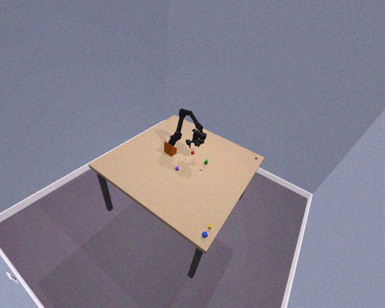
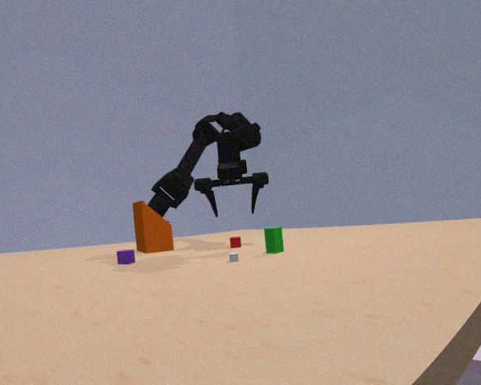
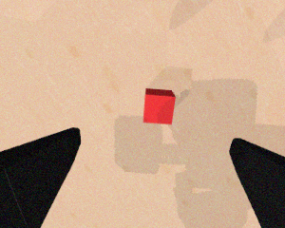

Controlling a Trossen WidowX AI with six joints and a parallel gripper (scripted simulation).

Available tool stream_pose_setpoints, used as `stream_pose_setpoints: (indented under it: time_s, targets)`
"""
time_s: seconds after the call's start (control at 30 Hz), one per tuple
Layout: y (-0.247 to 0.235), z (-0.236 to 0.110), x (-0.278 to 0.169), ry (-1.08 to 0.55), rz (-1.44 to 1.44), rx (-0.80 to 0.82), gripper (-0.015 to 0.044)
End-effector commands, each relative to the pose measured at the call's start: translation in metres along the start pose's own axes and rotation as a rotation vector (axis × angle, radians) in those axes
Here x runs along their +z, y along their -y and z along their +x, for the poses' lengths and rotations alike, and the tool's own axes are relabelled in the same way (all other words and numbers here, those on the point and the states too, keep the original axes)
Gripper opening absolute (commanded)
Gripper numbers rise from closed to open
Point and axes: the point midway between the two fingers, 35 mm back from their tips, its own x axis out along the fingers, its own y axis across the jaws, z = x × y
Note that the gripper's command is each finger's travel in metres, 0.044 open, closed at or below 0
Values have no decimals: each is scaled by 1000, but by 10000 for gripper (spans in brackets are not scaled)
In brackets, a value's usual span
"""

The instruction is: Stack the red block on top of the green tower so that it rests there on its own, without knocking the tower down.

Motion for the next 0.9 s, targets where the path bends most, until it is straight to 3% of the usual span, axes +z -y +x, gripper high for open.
stream_pose_setpoints:
  time_s: [0.0,0.2,0.87]
  targets:
    - [2,9,0,1,6,-7,440]
    - [3,39,-1,-1,6,-5,440]
    - [4,62,0,-1,6,-5,440]
